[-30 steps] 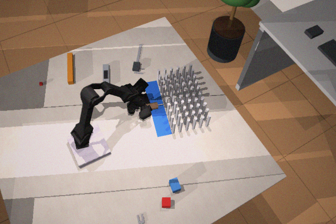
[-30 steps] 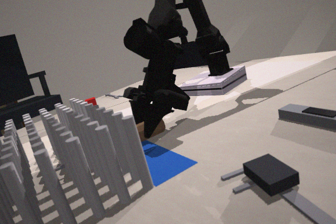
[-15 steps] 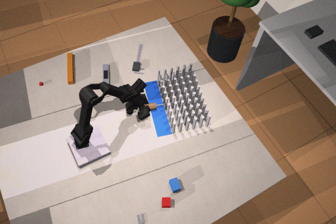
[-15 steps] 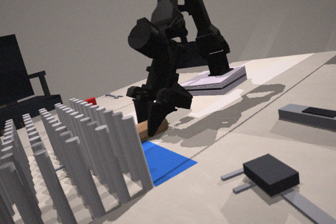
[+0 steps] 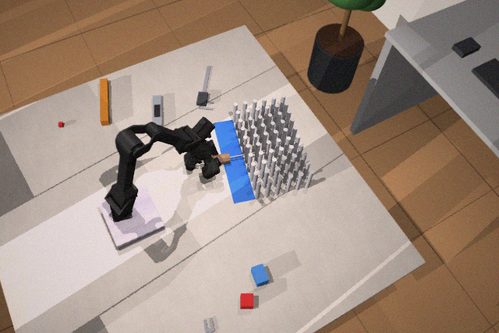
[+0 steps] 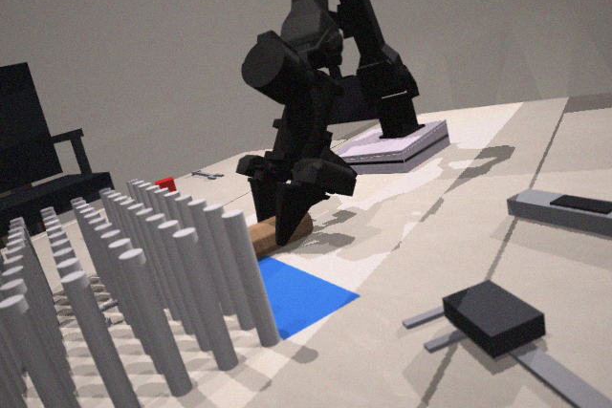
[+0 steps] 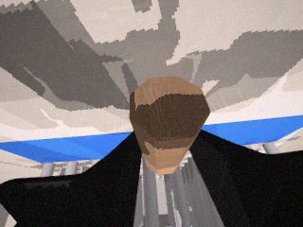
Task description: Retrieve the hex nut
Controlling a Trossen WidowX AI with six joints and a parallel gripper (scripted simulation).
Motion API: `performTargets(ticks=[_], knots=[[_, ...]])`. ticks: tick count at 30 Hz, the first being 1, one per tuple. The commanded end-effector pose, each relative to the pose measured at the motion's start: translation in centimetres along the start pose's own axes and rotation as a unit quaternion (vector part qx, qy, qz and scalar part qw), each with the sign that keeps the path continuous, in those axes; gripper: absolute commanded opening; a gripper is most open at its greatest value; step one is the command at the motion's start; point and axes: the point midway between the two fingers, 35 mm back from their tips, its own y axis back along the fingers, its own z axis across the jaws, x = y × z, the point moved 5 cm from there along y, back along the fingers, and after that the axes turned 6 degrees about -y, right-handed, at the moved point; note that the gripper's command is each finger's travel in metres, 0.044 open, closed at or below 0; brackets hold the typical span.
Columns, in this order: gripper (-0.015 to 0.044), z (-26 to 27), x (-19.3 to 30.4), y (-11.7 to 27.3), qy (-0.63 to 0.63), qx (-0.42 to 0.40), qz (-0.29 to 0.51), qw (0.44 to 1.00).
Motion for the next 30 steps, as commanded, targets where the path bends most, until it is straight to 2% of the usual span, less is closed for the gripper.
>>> performTargets(ticks=[1, 30], knots=[[0.0000, 0.1, -0.2, 0.3, -0.003, 0.000, 0.001, 1.000], [0.0000, 0.2, -1.9, 1.3, -0.002, 0.000, 0.000, 1.000]])
